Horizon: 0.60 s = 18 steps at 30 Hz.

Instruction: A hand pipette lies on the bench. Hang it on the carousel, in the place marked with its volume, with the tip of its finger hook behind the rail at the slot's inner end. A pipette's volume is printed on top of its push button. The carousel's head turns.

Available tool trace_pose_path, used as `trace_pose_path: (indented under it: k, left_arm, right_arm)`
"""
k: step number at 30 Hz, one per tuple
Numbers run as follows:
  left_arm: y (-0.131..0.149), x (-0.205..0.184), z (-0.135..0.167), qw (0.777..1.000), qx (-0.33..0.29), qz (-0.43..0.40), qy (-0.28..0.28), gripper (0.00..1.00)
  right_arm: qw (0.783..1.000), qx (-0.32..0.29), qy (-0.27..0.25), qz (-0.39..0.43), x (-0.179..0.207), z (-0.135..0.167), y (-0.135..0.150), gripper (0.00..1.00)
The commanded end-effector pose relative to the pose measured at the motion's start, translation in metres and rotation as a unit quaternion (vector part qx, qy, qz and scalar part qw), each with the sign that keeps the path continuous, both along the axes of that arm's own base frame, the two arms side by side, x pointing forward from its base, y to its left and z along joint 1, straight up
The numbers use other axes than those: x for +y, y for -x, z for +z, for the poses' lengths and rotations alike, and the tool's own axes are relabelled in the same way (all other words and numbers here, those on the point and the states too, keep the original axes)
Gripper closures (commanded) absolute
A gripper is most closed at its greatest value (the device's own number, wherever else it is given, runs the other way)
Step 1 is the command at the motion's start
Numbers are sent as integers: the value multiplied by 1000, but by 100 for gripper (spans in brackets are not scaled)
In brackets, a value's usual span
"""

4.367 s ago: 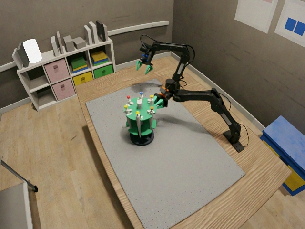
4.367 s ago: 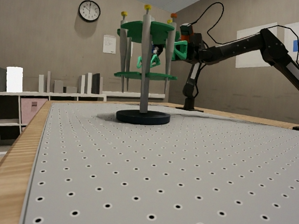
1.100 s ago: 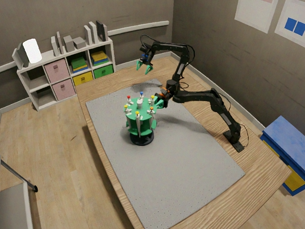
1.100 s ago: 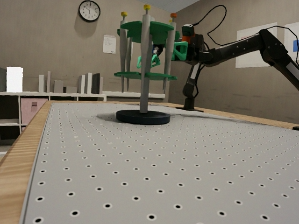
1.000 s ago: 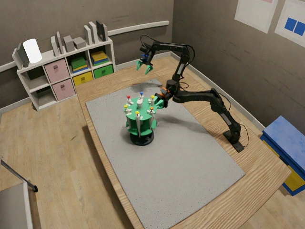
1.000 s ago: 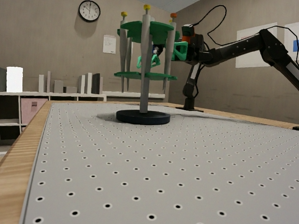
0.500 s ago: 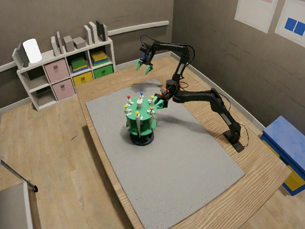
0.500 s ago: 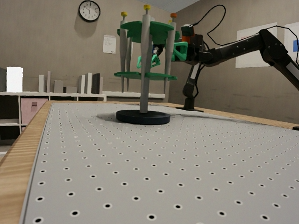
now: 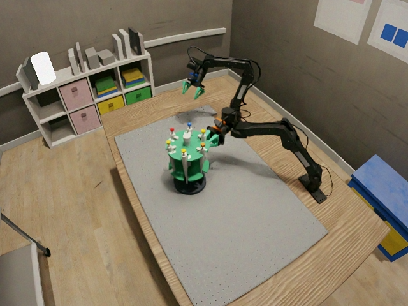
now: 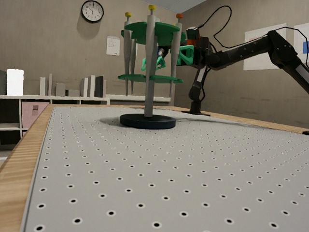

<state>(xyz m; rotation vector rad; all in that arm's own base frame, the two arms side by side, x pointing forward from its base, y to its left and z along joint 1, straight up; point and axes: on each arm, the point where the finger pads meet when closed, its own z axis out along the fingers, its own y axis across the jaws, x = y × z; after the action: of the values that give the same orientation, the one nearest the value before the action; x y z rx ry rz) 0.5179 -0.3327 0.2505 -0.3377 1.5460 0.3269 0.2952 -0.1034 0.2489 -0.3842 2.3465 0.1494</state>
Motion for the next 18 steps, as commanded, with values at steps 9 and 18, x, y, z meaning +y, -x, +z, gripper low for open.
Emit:
trace_pose_path:
  k: [9, 18]
  left_arm:
    - [-1, 8, 29, 999, -29, 5, 33, 88]
    - [-1, 8, 29, 999, -30, 5, 33, 88]
  right_arm:
    - [1000, -11, -2, 4, -3, 4, -3, 0]
    - [1000, -11, -2, 4, -3, 4, -3, 0]
